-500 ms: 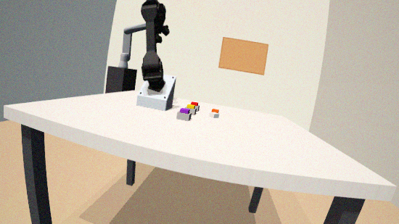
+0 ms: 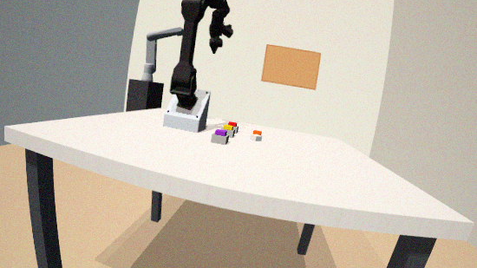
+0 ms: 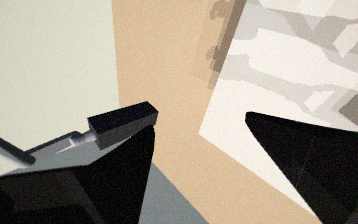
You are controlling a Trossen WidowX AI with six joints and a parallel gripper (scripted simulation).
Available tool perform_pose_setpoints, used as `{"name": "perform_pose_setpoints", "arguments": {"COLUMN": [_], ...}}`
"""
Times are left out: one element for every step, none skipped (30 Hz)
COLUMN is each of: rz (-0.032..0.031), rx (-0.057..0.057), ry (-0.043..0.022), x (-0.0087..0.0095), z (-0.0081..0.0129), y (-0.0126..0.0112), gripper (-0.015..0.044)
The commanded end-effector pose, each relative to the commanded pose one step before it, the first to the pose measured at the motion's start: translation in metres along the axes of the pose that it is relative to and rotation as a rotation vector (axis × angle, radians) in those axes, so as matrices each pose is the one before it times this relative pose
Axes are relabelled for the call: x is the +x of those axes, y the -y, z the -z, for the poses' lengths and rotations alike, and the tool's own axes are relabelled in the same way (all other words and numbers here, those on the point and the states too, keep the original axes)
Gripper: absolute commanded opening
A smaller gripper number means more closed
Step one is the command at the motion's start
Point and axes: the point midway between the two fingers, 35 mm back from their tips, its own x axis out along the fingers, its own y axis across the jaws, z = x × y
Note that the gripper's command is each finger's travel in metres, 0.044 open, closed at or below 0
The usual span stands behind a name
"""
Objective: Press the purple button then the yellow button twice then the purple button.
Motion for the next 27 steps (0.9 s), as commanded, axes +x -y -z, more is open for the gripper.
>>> {"name": "perform_pose_setpoints", "arguments": {"rz": [0.06330,0.01550,0.01640,0.01732,0.01826,0.01921,0.02014,0.02112,0.02204,0.02292,0.02376,0.02464,0.02542,0.02628,0.02710,0.02784,0.02858,0.02931,0.03003,0.03074,0.03135,0.03198,0.03257,0.03306,0.03358,0.03405,0.03448], "rx": [0.0509,0.0136,0.0134,0.0133,0.0131,0.0129,0.0127,0.0124,0.0122,0.0118,0.0115,0.0111,0.0106,0.0102,0.0097,0.0092,0.0086,0.0079,0.0073,0.0065,0.0058,0.0049,0.0040,0.0030,0.0019,0.0008,-0.0005], "ry": [0.07327,0.01578,0.01497,0.01416,0.01334,0.01250,0.01161,0.01071,0.00975,0.00873,0.00766,0.00658,0.00543,0.00425,0.00303,0.00176,0.00044,-0.00092,-0.00234,-0.00381,-0.00534,-0.00692,-0.00856,-0.01025,-0.01202,-0.01386,-0.01578], "x": [-0.02523,-0.00427,-0.00378,-0.00331,-0.00283,-0.00235,-0.00187,-0.00138,-0.00088,-0.00038,0.00013,0.00063,0.00114,0.00165,0.00216,0.00266,0.00316,0.00366,0.00416,0.00465,0.00513,0.00560,0.00607,0.00651,0.00694,0.00736,0.00775], "z": [-0.04352,-0.01041,-0.01002,-0.00965,-0.00925,-0.00884,-0.00839,-0.00793,-0.00743,-0.00688,-0.00630,-0.00570,-0.00506,-0.00441,-0.00373,-0.00301,-0.00227,-0.00151,-0.00072,0.00009,0.00093,0.00178,0.00266,0.00355,0.00446,0.00538,0.00632], "y": [0.05313,0.01308,0.01345,0.01383,0.01422,0.01460,0.01496,0.01534,0.01566,0.01593,0.01617,0.01641,0.01657,0.01676,0.01690,0.01697,0.01701,0.01702,0.01699,0.01692,0.01676,0.01657,0.01633,0.01599,0.01562,0.01518,0.01467], "gripper": [0.0400,0.0400,0.0400,0.0400,0.0400,0.0400,0.0400,0.0400,0.0400,0.0400,0.0400,0.0400,0.0400,0.0400,0.0400,0.0400,0.0400,0.0400,0.0400,0.0400,0.0400,0.0400,0.0400,0.0400,0.0400,0.0400,0.0400]}}
